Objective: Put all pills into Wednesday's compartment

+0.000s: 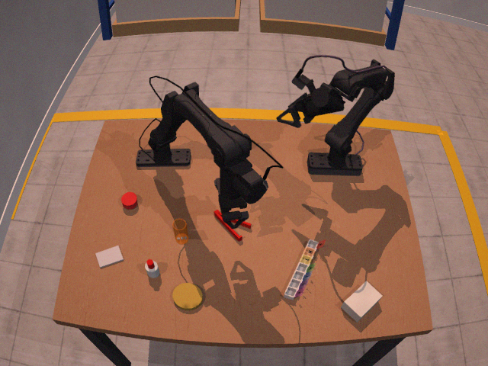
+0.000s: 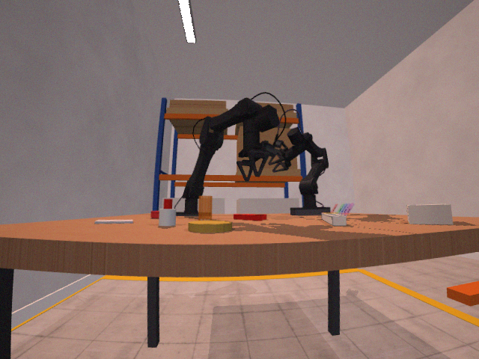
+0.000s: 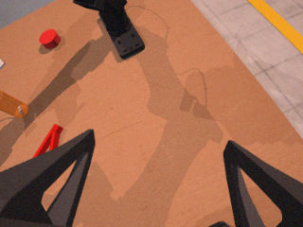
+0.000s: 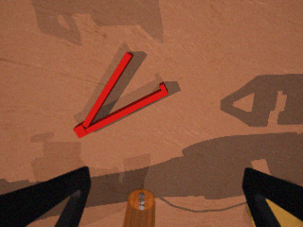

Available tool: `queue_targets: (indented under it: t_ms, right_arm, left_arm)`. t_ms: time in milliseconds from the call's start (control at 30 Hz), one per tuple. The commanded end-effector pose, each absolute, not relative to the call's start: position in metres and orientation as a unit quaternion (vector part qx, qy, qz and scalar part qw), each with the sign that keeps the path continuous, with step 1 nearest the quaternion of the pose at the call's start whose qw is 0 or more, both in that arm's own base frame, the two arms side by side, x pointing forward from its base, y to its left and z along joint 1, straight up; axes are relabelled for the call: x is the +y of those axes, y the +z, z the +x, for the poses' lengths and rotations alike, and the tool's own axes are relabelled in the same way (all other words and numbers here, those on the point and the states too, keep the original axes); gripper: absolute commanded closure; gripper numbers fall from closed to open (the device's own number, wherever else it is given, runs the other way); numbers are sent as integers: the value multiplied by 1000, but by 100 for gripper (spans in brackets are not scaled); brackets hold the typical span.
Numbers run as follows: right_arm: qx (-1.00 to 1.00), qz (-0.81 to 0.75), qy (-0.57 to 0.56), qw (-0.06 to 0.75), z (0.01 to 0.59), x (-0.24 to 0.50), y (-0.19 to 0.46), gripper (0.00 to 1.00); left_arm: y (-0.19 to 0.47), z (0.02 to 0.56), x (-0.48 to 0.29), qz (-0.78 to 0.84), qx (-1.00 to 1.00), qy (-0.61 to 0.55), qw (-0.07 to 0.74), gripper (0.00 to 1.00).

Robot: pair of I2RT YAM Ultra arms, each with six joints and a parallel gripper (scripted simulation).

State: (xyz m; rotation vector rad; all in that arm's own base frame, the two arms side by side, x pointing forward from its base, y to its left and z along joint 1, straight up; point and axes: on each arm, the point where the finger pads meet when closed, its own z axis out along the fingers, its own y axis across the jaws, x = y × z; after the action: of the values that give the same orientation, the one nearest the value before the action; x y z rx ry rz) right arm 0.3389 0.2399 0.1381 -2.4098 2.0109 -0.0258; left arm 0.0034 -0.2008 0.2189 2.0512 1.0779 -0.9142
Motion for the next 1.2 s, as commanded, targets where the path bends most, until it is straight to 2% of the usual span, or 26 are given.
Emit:
queue_targets:
  t_ms: [0,567,767,1033,1100,1167]
  right_arm:
    - [641,-768,-9,6,339,240,141,0]
    - [641,-768,-9,6,339,240,141,0]
    - [687,-723,-12,66,356,240,159,0]
    - [769,-604,-26,208,381,198,237,0]
    - [769,-604,-26,208,381,198,237,0]
    - [789,-565,-24,241,386,186,254,0]
  left_arm:
    - [220,4,-201,780,409,-348,322,0]
    - [220,4,-201,780,409,-348,322,0]
    - [225,25,-214,757,468,-330,313,0]
    - [230,69,-257,707,582,-310,258,0]
    - [230,69,-257,707,582,-310,258,0]
    - [229,78,-268,686,615,-306,241,0]
